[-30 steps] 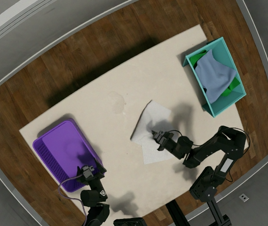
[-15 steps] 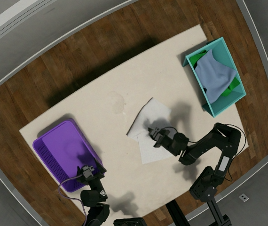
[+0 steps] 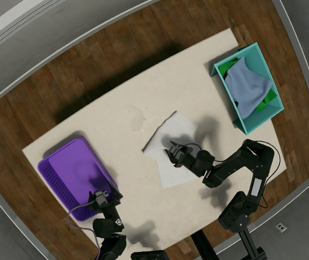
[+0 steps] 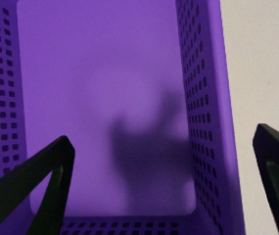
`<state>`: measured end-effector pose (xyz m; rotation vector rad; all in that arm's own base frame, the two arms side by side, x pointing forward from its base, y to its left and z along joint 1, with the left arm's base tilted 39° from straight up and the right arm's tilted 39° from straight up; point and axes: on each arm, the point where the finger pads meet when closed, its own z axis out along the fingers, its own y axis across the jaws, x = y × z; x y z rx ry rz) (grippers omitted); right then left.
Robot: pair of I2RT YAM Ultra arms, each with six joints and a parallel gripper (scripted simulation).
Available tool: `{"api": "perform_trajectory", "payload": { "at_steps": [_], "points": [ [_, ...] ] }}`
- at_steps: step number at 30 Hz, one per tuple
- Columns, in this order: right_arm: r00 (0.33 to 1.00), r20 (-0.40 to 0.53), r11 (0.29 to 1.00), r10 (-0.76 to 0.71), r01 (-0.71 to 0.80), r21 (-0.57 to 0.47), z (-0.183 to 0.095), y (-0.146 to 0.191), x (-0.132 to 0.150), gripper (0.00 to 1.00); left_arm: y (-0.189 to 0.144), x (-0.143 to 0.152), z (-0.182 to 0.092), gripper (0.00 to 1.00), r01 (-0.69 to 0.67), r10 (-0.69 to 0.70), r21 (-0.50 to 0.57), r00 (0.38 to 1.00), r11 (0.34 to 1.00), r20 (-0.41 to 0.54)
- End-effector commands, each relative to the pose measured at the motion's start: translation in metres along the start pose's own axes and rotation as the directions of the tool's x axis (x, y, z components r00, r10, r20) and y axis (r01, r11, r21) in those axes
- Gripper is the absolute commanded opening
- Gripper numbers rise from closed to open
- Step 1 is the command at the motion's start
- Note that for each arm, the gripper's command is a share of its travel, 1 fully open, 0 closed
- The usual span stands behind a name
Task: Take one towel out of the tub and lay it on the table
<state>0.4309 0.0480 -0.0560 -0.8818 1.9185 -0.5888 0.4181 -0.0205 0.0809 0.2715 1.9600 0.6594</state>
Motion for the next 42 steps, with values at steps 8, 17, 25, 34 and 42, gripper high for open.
{"api": "perform_trajectory", "payload": {
  "at_steps": [8,17,25,34,42],
  "points": [
    [0.999,0.036,1.000,-0.006,0.006,-0.003,0.000,0.000,-0.011,0.46,0.000,-0.006,-0.001,1.00,0.008,-0.008,0.001,1.000,1.000,0.016],
    [1.000,0.026,1.000,-0.007,0.007,-0.013,-0.015,0.002,-0.020,0.46,0.000,-0.006,-0.001,1.00,0.008,-0.008,0.001,1.000,1.000,0.016],
    [1.000,0.026,1.000,-0.007,0.007,-0.013,-0.029,0.000,-0.035,0.46,0.000,-0.006,-0.001,1.00,0.008,-0.008,0.001,1.000,1.000,0.016],
    [0.999,0.032,1.000,-0.004,0.004,-0.007,-0.040,-0.003,-0.051,0.46,0.000,-0.006,-0.001,1.00,0.008,-0.008,0.001,1.000,1.000,0.016],
    [1.000,0.031,1.000,-0.004,0.004,-0.007,-0.054,-0.005,-0.066,0.46,0.000,-0.006,-0.001,1.00,0.008,-0.008,0.001,1.000,1.000,0.016]
  ]
}}
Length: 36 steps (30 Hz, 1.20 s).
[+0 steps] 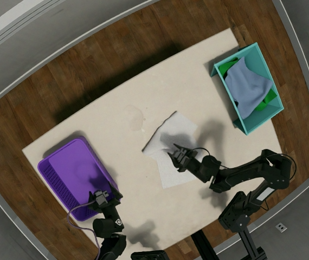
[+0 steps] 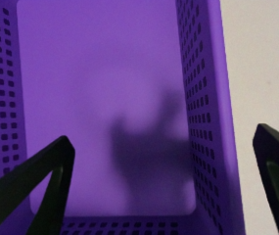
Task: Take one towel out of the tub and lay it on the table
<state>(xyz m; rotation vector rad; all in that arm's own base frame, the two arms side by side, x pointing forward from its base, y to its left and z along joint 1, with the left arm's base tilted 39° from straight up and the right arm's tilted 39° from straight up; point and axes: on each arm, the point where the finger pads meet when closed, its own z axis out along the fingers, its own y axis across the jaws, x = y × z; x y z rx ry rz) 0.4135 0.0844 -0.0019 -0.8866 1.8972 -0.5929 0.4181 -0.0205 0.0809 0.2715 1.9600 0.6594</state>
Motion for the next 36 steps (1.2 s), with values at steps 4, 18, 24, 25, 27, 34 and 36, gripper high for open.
{"api": "perform_trajectory", "payload": {
  "at_steps": [4,18,24,25,27,34,36],
  "points": [
    [0.999,0.032,1.000,0.013,-0.013,-0.002,-0.012,-0.002,-0.027,0.46,0.000,-0.006,-0.001,1.00,0.008,-0.008,0.001,1.000,1.000,0.016],
    [0.999,0.041,1.000,0.020,-0.021,0.004,-0.036,-0.009,-0.060,0.46,0.000,-0.006,-0.001,1.00,0.008,-0.008,0.001,1.000,1.000,0.016],
    [0.999,0.045,1.000,0.021,-0.021,-0.001,-0.038,-0.009,-0.063,0.46,0.000,-0.006,-0.001,1.00,0.008,-0.008,0.001,1.000,1.000,0.016],
    [0.999,0.047,1.000,0.021,-0.020,-0.004,-0.038,-0.008,-0.063,0.46,0.000,-0.006,-0.001,1.00,0.008,-0.008,0.001,1.000,1.000,0.016],
    [0.999,0.048,1.000,0.021,-0.020,-0.005,-0.038,-0.008,-0.063,0.46,0.000,-0.006,-0.001,1.00,0.008,-0.008,0.001,1.000,1.000,0.016],
    [0.998,0.051,1.000,0.023,-0.023,-0.002,-0.038,-0.009,-0.064,0.46,0.000,-0.006,-0.001,1.00,0.008,-0.008,0.001,1.000,1.000,0.016],
    [0.998,0.053,1.000,0.024,-0.024,-0.001,-0.038,-0.009,-0.065,0.46,0.000,-0.006,-0.001,1.00,0.008,-0.008,0.001,1.000,1.000,0.016]
  ]
}}
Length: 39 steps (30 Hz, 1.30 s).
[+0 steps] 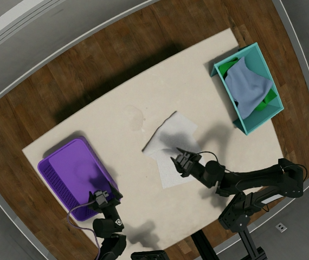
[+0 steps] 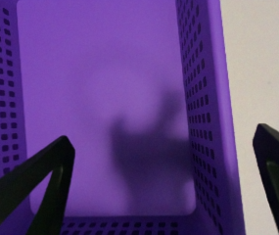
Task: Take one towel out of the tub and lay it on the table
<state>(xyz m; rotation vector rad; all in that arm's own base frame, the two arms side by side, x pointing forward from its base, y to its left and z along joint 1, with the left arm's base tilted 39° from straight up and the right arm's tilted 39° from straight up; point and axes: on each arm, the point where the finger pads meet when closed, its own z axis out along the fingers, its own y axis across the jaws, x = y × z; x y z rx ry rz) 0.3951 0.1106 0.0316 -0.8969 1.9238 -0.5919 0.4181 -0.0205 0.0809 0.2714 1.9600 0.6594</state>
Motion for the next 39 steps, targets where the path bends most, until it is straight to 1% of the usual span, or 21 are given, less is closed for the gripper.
{"api": "perform_trajectory", "payload": {
  "at_steps": [1,22,23,26,30,32,33,35,39],
  "points": [
    [0.997,0.076,1.000,0.026,-0.027,0.015,-0.006,-0.008,-0.032,0.46,0.000,-0.006,-0.001,1.00,0.008,-0.008,0.001,1.000,1.000,0.016],
    [0.997,0.076,1.000,0.026,-0.027,0.015,-0.006,-0.008,-0.032,0.46,0.000,-0.006,-0.001,1.00,0.008,-0.008,0.001,1.000,1.000,0.016],
    [0.997,0.083,1.000,0.009,-0.010,0.012,-0.014,-0.003,-0.018,0.46,0.000,-0.006,-0.001,1.00,0.008,-0.008,0.001,1.000,1.000,0.016],
    [0.991,0.132,0.997,0.039,-0.047,0.064,-0.023,-0.018,-0.012,0.46,0.000,-0.006,-0.001,1.00,0.008,-0.008,0.001,1.000,1.000,0.016],
    [0.975,0.215,0.989,0.062,-0.089,0.117,-0.038,-0.032,-0.011,0.46,0.000,-0.006,-0.001,1.00,0.008,-0.008,0.001,1.000,1.000,0.016],
    [0.971,0.231,0.988,0.063,-0.093,0.123,-0.041,-0.029,-0.002,0.46,0.000,-0.006,-0.001,1.00,0.008,-0.008,0.001,1.000,1.000,0.016],
    [0.965,0.252,0.985,0.068,-0.104,0.135,-0.044,-0.033,-0.002,0.46,0.000,-0.006,-0.001,1.00,0.008,-0.008,0.001,1.000,1.000,0.016],
    [0.965,0.252,0.985,0.068,-0.104,0.135,-0.044,-0.033,-0.002,0.46,0.000,-0.006,-0.001,1.00,0.008,-0.008,0.001,1.000,1.000,0.016],
    [0.939,0.335,0.972,0.084,-0.151,0.180,-0.059,-0.047,-0.001,0.46,0.000,-0.006,-0.001,1.00,0.008,-0.008,0.001,1.000,1.000,0.016]
  ]
}}
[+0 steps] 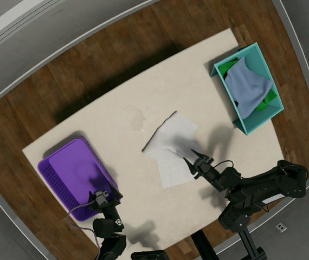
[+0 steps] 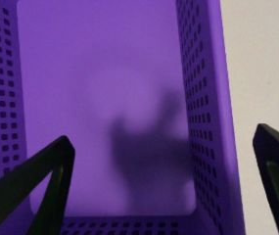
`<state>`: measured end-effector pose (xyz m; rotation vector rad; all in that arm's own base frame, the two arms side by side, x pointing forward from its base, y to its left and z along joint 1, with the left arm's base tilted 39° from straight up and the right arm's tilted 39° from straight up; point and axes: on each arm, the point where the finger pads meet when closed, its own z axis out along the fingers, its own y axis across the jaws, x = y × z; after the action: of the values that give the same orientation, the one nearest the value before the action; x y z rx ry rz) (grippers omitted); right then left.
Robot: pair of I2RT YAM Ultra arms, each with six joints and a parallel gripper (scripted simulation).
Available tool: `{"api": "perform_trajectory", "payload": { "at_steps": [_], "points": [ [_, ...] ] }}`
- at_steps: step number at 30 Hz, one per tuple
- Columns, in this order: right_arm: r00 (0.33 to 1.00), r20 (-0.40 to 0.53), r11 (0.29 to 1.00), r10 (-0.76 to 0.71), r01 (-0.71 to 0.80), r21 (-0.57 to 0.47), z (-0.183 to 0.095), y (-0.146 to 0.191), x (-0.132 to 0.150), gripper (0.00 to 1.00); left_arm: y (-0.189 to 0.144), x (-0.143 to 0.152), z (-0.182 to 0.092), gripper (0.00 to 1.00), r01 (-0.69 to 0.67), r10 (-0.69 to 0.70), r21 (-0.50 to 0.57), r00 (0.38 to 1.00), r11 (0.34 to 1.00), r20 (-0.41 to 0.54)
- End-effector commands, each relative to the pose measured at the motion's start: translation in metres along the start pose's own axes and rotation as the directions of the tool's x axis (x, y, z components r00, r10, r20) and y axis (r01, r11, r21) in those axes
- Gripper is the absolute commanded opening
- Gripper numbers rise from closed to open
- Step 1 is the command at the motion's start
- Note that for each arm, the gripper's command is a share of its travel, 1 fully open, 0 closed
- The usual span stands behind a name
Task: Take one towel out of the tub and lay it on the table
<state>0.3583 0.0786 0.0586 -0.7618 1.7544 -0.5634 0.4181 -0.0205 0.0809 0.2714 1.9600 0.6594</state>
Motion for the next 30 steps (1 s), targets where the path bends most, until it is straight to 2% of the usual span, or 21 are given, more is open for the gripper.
{"api": "perform_trajectory", "payload": {
  "at_steps": [1,3,11,13,19,30],
  "points": [
    [0.981,0.188,0.995,0.039,-0.056,0.085,-0.012,-0.022,-0.027,0.46,0.000,-0.006,-0.001,1.00,0.008,-0.008,0.001,1.000,1.000,0.016],
    [0.967,0.246,0.988,0.063,-0.096,0.125,-0.016,-0.035,-0.036,0.46,0.000,-0.006,-0.001,1.00,0.008,-0.008,0.001,1.000,1.000,0.016],
    [0.906,0.412,0.958,0.094,-0.194,0.210,-0.042,-0.065,-0.041,0.46,0.000,-0.006,-0.001,1.00,0.008,-0.008,0.001,1.000,1.000,0.016],
    [0.906,0.412,0.958,0.094,-0.194,0.210,-0.042,-0.065,-0.041,0.46,0.000,-0.006,-0.001,1.00,0.008,-0.008,0.001,1.000,1.000,0.016],
    [0.844,0.526,0.927,0.101,-0.272,0.258,-0.061,-0.088,-0.044,0.46,0.000,-0.006,-0.001,1.00,0.008,-0.008,0.001,1.000,1.000,0.016],
    [0.844,0.526,0.927,0.101,-0.272,0.258,-0.090,-0.122,-0.050,0.46,0.000,-0.006,-0.001,1.00,0.008,-0.008,0.001,1.000,1.000,0.016]
  ]
}}
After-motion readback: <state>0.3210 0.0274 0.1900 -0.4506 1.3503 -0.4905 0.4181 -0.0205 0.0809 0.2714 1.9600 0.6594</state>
